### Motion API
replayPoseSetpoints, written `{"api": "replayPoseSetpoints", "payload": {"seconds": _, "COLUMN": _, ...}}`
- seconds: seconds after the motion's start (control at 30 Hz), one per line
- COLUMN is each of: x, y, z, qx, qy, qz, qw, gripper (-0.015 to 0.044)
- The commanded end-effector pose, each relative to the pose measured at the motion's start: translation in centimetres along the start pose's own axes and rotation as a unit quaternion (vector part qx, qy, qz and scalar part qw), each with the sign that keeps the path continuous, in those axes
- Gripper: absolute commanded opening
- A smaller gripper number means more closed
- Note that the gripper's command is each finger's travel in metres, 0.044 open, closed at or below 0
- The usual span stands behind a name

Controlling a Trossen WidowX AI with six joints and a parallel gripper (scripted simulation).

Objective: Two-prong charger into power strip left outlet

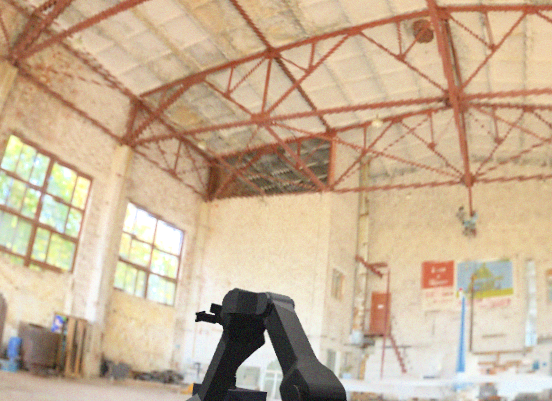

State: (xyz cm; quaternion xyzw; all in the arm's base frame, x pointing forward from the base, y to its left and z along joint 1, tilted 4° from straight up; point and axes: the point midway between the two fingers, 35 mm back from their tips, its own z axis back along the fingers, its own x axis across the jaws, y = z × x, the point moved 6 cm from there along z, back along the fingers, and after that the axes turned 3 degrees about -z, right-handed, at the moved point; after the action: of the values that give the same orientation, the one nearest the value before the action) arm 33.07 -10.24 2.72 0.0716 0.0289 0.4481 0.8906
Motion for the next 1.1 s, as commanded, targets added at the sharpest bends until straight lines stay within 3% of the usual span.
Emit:
{"api": "replayPoseSetpoints", "payload": {"seconds": 0.0, "x": 0.01, "y": 0.10, "z": -0.01, "qx": -0.002, "qy": 0.000, "qz": 0.000, "qw": 1.000, "gripper": 0.0440}}
{"api": "replayPoseSetpoints", "payload": {"seconds": 1.07, "x": -0.05, "y": 1.03, "z": -0.11, "qx": -0.013, "qy": -0.002, "qz": 0.000, "qw": 1.000, "gripper": 0.0440}}
